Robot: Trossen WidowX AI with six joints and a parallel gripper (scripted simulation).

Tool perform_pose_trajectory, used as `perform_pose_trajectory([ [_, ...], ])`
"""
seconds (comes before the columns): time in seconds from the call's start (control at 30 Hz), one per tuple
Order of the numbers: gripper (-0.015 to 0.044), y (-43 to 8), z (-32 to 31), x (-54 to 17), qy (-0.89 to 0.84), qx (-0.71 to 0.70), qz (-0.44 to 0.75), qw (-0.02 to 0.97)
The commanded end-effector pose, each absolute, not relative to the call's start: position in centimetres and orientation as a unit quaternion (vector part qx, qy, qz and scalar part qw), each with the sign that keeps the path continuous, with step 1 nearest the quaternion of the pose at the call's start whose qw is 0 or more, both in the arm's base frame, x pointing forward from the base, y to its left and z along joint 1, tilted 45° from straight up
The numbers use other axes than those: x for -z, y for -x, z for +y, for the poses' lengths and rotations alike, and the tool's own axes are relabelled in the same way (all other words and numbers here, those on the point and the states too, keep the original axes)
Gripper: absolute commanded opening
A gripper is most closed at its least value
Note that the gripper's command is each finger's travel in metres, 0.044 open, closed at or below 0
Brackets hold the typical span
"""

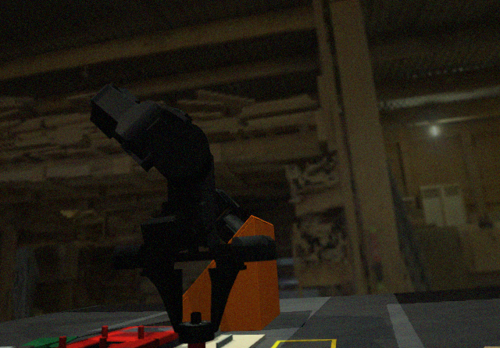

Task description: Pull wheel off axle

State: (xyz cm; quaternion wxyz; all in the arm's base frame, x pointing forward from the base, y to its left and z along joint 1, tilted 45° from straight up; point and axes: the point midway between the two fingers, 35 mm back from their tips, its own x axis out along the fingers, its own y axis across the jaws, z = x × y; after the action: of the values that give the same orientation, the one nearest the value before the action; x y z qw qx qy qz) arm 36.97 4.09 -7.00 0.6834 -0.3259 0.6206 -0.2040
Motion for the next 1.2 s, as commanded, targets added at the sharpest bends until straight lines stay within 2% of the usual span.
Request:
perform_pose_trajectory([
  [0.0, 0.0000, -36.95, 4.62, 6.64, 0.327, 0.201, 0.619, 0.685],
  [1.17, 0.0000, -36.77, 5.42, 5.83, 0.328, 0.200, 0.618, 0.686],
])
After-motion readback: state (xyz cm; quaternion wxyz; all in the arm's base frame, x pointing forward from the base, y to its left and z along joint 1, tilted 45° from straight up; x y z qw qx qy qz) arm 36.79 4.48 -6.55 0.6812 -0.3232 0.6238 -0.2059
